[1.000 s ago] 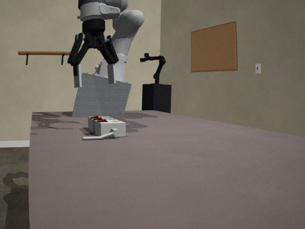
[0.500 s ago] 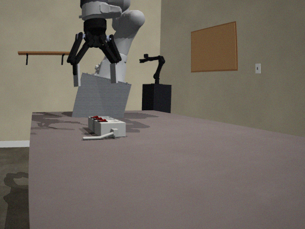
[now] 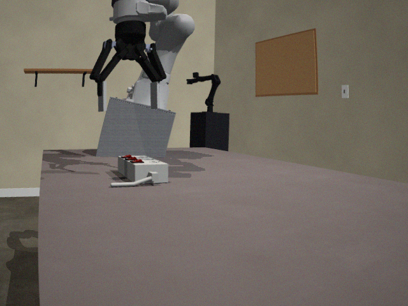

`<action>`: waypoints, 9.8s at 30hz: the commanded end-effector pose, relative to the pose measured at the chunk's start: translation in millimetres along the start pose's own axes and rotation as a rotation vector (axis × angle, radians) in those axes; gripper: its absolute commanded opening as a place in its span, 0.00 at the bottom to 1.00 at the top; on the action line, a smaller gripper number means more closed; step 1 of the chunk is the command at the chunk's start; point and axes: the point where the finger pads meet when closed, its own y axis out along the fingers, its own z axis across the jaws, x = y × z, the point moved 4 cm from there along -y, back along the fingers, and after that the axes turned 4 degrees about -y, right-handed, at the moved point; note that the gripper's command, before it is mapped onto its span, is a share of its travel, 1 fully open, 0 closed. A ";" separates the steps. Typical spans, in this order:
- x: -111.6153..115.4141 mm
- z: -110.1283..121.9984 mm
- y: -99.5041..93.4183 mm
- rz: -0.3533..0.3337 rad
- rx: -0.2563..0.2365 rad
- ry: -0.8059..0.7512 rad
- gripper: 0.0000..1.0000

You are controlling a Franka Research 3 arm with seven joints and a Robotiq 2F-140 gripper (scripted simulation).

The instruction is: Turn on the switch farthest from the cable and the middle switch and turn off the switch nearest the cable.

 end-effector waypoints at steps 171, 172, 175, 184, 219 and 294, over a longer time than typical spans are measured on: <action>38.1 -33.1 37.7 0.110 0.042 3.450 0.00; 38.2 -33.0 38.3 0.110 0.043 3.450 0.00; 38.2 -32.9 40.6 0.110 0.043 3.449 0.00; 38.6 -32.4 48.1 0.110 0.043 3.449 0.00; 39.9 -30.3 79.1 0.110 0.043 3.449 0.00; 39.3 -28.6 79.4 0.110 0.043 3.449 0.00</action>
